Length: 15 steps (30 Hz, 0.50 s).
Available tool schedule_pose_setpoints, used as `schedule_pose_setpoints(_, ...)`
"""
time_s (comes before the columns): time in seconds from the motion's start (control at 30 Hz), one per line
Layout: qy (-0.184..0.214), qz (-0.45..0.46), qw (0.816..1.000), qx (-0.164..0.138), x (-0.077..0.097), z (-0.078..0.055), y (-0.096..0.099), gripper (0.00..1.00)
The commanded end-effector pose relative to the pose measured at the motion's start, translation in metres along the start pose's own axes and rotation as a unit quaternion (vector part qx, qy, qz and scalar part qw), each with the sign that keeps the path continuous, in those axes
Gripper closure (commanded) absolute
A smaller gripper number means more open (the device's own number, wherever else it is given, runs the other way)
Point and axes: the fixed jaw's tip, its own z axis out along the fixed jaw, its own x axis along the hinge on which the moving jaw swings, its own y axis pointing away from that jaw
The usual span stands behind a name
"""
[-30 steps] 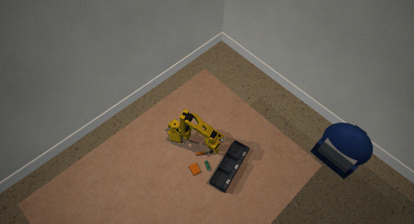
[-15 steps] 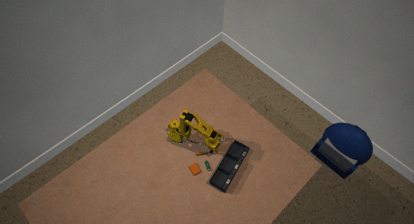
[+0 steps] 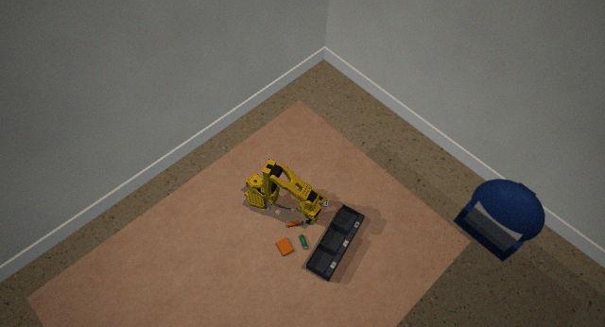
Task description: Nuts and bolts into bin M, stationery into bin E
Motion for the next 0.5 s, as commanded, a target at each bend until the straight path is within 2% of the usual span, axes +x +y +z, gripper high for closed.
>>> schedule_pose_setpoints(0.0,-0.002,0.002,1.000,0.009,0.0009,-0.0014,-0.0028,0.89)
schedule_pose_setpoints(0.47,-0.002,0.002,1.000,0.009,0.0009,-0.0014,-0.0027,0.98)
